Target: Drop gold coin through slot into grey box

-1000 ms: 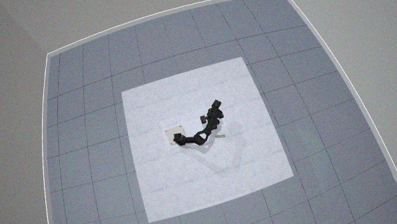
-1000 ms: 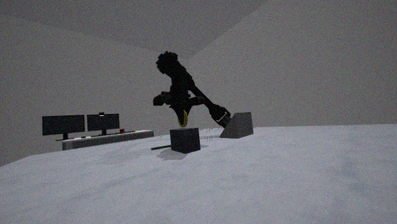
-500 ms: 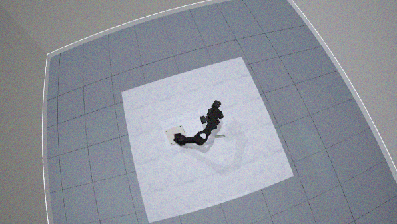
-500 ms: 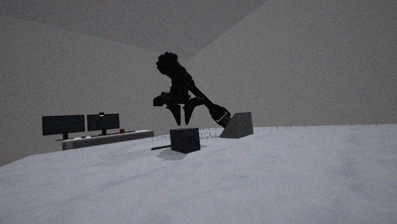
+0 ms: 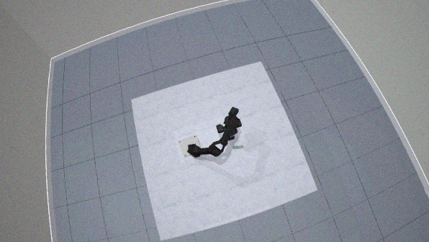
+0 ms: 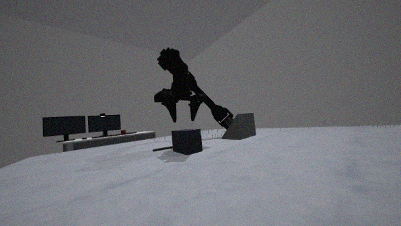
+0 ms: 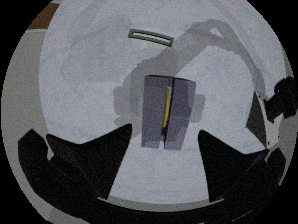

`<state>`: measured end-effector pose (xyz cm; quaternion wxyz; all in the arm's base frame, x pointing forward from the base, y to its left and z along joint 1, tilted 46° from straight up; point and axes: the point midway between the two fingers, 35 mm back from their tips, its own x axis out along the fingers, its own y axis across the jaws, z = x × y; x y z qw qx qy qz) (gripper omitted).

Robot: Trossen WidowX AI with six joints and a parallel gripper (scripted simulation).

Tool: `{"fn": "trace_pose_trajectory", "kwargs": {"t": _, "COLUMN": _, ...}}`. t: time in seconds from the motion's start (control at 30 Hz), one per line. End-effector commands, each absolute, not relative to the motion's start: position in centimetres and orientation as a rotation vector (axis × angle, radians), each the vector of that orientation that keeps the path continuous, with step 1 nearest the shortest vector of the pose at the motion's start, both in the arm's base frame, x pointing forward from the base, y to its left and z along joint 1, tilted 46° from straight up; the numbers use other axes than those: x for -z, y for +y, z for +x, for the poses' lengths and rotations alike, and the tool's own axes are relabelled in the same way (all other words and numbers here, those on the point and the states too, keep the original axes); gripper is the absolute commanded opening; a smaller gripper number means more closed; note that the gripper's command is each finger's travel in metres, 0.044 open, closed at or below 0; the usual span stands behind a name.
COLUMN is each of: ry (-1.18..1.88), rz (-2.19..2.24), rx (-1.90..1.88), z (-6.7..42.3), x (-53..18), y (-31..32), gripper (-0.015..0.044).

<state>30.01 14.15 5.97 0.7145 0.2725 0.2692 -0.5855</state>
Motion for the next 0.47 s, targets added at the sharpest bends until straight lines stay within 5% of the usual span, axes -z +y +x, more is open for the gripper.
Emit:
{"fn": "trace_pose_trajectory", "kwargs": {"t": 0.0, "ry": 0.616, "rz": 0.569, "rx": 1.293, "z": 29.7, "x": -6.9, "y": 15.2, "gripper": 0.0440}}
{"fn": "trace_pose_trajectory", "kwargs": {"t": 0.43, "ry": 0.647, "rz": 0.493, "rx": 1.276, "z": 29.2, "x": -8.4, "y": 16.7, "gripper": 0.0440}}
